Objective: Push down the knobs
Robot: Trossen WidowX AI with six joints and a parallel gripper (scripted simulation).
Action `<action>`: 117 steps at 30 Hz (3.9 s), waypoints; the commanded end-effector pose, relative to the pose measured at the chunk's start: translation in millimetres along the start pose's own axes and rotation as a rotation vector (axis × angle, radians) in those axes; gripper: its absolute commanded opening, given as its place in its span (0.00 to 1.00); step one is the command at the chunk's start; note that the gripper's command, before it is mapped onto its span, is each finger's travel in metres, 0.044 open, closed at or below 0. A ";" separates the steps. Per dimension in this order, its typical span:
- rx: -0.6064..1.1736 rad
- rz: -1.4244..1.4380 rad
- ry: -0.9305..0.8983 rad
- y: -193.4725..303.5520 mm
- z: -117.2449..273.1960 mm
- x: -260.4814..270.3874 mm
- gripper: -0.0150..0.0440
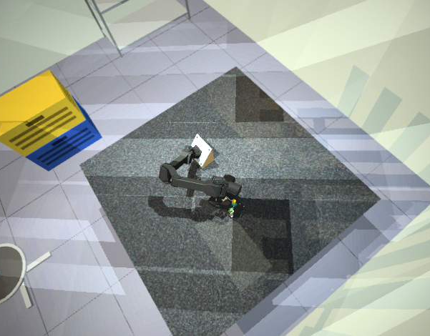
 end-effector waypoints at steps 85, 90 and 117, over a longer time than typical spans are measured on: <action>0.007 -0.011 -0.001 -0.1 -18.5 -3.2 0.25; 0.007 -0.011 -0.001 -0.1 -18.7 -3.2 0.25; 0.007 -0.011 -0.001 -0.1 -20.0 -3.2 0.25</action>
Point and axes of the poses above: the point midway between the two fingers, 35 mm back from their tips, its own z axis back along the fingers, its own x axis across the jaws, y = z × x, the point moved 7 cm from there along z, back along the fingers, and after that the axes turned 4 degrees about z, right-handed, at the moved point
